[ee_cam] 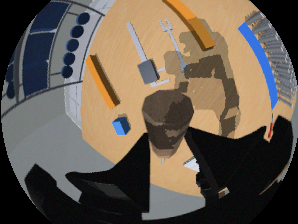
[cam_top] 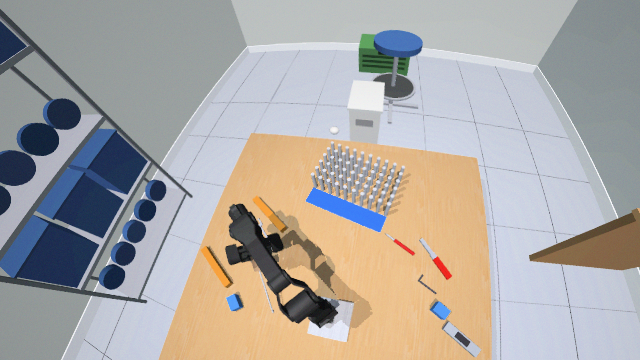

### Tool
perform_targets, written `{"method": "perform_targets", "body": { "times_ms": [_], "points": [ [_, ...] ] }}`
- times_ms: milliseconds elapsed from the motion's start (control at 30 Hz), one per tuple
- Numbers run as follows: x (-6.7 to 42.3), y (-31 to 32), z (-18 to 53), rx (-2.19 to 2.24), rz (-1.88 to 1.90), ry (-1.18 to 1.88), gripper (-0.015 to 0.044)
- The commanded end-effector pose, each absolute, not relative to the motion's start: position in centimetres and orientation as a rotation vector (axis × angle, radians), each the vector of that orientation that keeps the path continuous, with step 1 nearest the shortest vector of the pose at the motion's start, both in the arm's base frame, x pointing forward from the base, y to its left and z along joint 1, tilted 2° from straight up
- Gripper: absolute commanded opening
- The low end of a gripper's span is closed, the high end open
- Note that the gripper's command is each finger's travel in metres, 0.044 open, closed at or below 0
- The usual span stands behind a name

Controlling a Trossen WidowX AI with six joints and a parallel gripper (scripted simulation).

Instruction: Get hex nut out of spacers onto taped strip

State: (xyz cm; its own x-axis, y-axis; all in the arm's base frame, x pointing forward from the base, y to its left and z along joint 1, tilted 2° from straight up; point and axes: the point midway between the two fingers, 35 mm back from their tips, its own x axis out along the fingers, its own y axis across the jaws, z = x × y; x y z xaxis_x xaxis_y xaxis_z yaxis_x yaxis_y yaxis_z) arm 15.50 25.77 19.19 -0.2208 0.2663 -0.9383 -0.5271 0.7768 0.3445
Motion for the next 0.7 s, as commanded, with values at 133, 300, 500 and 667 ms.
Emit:
{"method": "perform_targets", "body": {
  "times_ms": [133,300,500,667],
  "points": [
    [17.3,23.8,19.0,-0.431,0.87,1.486,0.0],
    [18.3,22.5,18.9,-0.574,0.94,1.397,0.0],
    [19.4,21.0,18.9,-0.752,1.014,1.294,0.0],
    [20.3,19.6,18.8,-0.904,1.069,1.213,0.0]
  ]
}}
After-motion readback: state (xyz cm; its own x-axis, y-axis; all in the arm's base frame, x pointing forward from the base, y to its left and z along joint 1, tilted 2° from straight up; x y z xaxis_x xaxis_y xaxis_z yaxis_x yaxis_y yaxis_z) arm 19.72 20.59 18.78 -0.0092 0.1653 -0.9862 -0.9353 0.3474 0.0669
